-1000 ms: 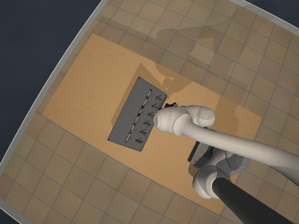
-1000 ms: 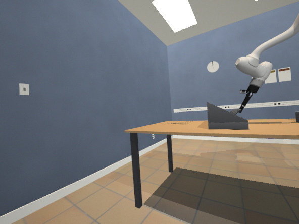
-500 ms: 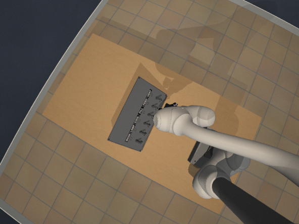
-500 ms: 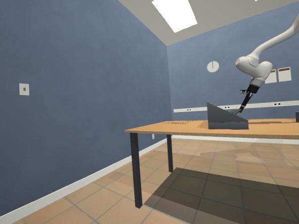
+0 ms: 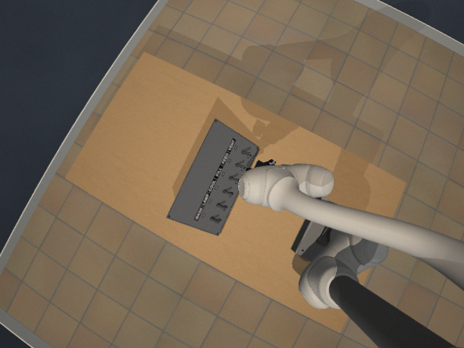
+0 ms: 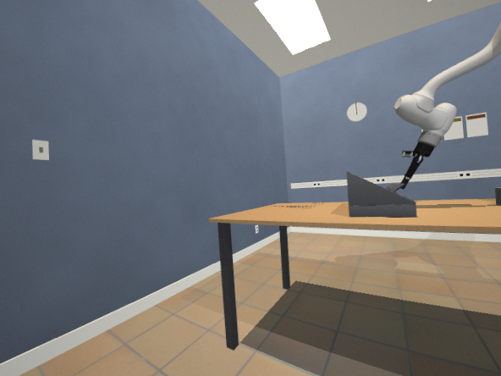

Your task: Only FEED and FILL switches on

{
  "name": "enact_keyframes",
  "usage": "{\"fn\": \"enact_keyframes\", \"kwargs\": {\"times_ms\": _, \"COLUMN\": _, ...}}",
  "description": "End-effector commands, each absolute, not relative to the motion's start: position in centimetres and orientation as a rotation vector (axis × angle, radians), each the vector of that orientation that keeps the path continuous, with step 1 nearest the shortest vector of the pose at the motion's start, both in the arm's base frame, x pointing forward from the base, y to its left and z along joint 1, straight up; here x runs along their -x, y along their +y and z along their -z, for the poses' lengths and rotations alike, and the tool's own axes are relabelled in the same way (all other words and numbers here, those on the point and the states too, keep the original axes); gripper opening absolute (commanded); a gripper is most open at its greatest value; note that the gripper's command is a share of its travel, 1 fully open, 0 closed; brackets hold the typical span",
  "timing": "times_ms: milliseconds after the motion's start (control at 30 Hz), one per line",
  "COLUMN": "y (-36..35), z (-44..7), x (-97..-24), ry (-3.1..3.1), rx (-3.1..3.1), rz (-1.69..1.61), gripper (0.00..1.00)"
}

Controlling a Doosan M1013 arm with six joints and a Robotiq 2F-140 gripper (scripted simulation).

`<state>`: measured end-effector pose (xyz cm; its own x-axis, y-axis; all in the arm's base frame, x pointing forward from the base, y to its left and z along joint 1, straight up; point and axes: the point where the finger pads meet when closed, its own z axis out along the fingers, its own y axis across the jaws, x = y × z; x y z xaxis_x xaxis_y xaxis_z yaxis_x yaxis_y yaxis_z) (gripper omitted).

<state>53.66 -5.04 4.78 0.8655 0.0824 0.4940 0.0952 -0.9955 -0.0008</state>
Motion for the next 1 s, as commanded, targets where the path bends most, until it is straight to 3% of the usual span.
{"fn": "enact_keyframes", "kwargs": {"times_ms": 0, "y": -5.1, "z": -4.8, "x": -53.7, "ry": -0.143, "rx": 3.01, "rz": 0.797, "gripper": 0.1}}
{"fn": "enact_keyframes", "kwargs": {"times_ms": 967, "y": -5.0, "z": -5.4, "x": -54.7, "ry": -0.143, "rx": 3.009, "rz": 0.797, "gripper": 0.1}}
